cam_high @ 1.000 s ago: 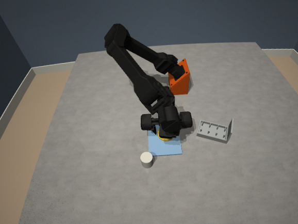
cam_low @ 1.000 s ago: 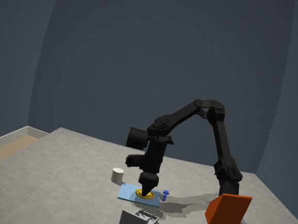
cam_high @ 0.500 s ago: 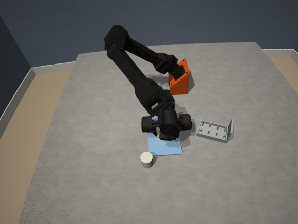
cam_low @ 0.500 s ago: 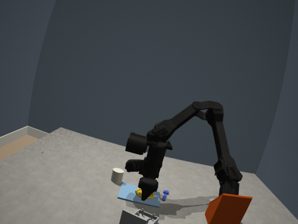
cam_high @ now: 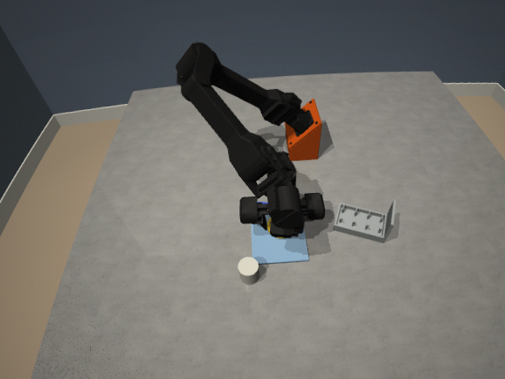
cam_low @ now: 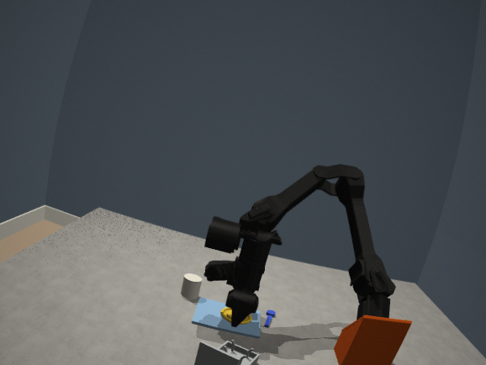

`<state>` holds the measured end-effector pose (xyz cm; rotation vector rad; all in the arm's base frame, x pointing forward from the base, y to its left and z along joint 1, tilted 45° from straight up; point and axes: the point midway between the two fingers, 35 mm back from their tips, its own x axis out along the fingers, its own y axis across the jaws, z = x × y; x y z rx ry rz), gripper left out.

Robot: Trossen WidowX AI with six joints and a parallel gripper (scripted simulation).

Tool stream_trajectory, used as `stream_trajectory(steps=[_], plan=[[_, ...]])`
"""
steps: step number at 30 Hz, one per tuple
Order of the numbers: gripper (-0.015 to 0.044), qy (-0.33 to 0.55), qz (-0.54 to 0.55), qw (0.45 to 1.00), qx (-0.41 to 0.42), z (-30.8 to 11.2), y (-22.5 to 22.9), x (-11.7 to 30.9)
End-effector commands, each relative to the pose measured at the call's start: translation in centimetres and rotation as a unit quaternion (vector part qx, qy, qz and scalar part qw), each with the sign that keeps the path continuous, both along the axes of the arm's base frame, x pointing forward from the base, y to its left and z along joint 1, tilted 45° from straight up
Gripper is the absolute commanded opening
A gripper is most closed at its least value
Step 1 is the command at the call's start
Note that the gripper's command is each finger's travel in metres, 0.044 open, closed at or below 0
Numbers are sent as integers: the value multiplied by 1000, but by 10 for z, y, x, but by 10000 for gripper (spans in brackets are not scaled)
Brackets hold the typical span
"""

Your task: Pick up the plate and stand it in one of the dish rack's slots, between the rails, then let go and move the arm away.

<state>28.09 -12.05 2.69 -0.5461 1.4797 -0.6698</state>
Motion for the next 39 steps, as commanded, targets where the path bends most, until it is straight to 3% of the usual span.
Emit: stream_trajectory(steps=[1, 11, 39], plan=[[269, 3, 2, 1000, -2, 0, 0, 0], [6, 0, 3, 1000, 7, 28, 34, 13], [0, 3, 2, 1000, 3, 112, 122, 23]])
